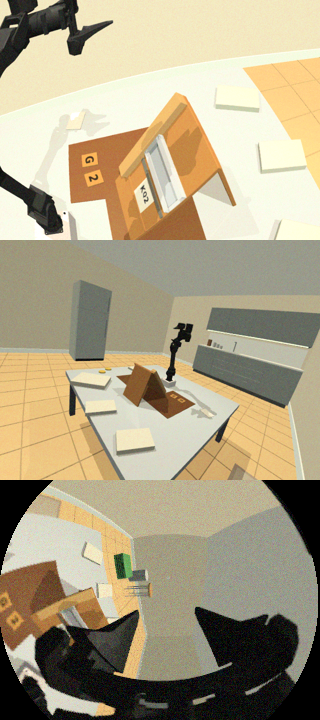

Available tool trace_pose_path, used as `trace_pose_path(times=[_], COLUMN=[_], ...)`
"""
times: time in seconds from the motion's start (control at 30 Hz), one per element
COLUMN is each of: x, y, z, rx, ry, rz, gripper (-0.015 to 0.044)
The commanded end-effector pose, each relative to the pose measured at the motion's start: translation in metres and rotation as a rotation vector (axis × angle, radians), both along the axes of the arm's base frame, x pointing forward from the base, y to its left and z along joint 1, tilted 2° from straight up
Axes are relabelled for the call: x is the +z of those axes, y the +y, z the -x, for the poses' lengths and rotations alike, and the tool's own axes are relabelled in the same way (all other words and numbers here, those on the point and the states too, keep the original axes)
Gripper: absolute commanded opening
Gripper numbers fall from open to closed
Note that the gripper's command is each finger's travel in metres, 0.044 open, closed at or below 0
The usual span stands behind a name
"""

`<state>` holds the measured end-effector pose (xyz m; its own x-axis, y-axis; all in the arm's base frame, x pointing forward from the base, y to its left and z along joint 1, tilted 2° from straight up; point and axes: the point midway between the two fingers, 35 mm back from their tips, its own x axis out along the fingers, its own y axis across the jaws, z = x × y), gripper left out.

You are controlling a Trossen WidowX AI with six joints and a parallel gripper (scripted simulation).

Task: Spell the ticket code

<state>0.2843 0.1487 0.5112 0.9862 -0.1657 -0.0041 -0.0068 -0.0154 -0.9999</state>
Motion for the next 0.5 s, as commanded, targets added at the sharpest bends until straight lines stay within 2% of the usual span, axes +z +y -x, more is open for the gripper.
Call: trace_pose_path(times=[0.0, 0.17, 0.47], x=[-0.001, -0.043, -0.149], y=[-0.001, -0.031, -0.084], z=[0.0, 0.002, 0.02], rx=[0.001, 0.013, -0.027], ry=[0.0, 0.023, 0.108], rz=[-0.007, -0.203, -0.642], gripper=[0.0426, 0.044, 0.044])
